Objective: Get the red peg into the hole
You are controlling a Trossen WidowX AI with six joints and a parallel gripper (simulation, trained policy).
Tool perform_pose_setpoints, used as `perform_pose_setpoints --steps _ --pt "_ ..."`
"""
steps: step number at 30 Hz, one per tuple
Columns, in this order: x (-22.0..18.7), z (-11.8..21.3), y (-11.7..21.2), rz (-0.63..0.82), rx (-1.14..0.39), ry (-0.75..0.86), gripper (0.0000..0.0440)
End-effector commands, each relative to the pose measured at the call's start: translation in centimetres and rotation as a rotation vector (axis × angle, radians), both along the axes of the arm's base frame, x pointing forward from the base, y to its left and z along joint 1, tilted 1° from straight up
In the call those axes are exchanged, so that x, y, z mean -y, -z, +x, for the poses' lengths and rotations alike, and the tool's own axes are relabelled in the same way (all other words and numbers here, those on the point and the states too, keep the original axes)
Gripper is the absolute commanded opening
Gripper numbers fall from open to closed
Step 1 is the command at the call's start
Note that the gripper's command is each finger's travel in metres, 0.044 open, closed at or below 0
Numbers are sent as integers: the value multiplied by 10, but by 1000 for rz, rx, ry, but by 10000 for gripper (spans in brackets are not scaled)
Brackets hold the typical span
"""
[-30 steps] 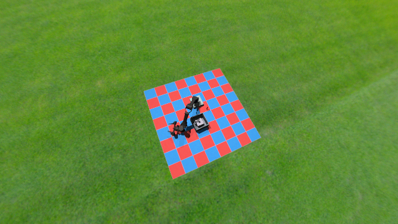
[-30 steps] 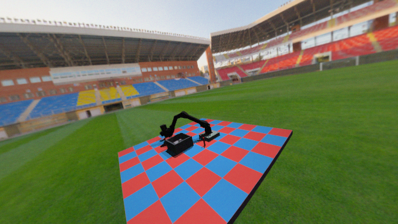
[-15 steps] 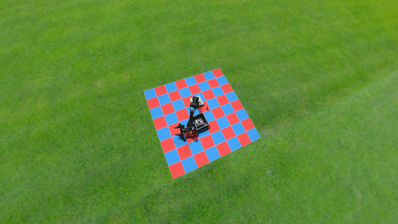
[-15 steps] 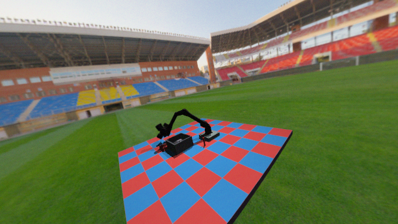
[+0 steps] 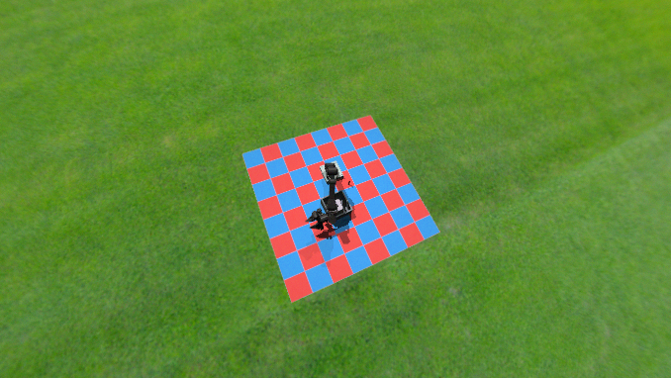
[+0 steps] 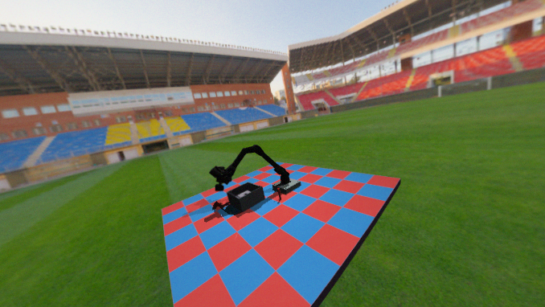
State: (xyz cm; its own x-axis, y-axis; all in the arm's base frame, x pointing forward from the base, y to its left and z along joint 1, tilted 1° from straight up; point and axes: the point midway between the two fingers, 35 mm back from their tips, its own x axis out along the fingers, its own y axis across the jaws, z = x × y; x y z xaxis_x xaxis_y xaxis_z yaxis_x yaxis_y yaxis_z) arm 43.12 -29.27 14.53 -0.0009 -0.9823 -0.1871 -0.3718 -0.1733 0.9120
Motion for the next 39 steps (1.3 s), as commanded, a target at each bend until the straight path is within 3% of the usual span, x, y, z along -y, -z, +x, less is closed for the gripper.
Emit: perform_pose_setpoints --steps 1,20,39 --pt "-18 6 -8 21 -74 -64 440" --pt "-145 20 -36 112 -559 -507 440" --pt "-265 -23 -34 165 -1026 -974 440"
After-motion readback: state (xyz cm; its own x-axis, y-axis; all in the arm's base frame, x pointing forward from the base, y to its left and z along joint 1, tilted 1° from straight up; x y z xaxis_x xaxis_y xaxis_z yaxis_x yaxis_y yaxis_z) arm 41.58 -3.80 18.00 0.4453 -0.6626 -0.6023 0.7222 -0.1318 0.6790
